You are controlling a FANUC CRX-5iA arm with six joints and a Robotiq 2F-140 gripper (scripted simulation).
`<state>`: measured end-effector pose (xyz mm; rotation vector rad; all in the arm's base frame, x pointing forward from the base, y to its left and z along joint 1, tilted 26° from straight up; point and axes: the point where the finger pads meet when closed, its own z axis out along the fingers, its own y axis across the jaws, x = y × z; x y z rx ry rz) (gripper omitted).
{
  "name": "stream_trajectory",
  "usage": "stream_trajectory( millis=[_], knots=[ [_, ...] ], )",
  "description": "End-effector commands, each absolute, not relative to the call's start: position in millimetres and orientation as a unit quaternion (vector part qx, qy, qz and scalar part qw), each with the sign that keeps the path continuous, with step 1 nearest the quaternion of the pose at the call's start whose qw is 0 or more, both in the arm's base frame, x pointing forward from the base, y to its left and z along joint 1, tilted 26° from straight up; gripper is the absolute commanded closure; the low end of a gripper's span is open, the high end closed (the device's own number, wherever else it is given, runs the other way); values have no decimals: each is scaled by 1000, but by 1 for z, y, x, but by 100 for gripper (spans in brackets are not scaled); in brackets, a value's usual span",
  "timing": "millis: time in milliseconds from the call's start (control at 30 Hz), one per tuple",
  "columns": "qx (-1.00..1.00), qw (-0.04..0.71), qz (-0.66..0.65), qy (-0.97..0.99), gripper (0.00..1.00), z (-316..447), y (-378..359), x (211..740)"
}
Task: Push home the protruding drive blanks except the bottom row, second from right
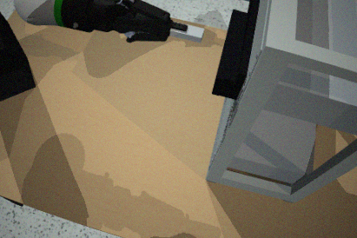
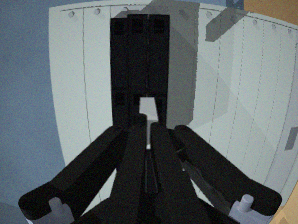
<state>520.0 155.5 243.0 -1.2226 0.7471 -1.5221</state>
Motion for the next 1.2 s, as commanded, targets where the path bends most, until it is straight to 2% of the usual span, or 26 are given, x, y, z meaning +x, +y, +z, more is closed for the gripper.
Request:
stream_trajectory(
  millis=[0,400,700,967,1167],
  knots=[
    [-506,502,-630,309,100,244,145,521],
    [-506,502,-630,309,100,248,99,524],
    [-506,502,-630,309,100,249,97,526],
    [-506,502,-630,309,100,259,101,560],
    [-506,502,-630,309,100,260,101,562]
  ],
)
